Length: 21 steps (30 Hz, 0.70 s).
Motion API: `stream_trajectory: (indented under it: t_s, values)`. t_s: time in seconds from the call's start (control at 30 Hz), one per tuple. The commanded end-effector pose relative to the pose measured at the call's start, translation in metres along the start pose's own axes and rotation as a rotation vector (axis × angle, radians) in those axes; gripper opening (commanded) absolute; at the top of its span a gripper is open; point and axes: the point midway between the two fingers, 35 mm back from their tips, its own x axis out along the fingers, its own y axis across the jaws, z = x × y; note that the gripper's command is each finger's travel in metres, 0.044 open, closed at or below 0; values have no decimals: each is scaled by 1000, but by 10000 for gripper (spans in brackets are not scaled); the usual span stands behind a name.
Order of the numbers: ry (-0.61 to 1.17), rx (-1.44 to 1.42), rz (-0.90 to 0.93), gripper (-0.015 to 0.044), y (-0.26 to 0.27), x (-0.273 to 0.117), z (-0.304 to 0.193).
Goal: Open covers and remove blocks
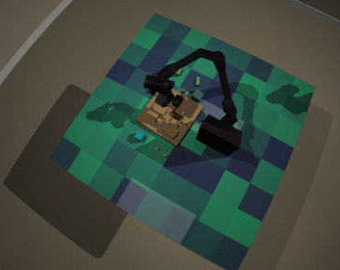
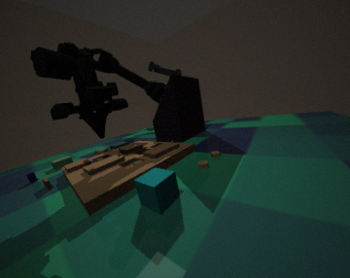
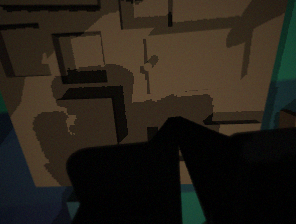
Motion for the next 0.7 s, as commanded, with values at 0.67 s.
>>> stream_trajectory:
  t_s: [0.67]
  values:
    - [24,1873,-35,0,-1,3,-52]
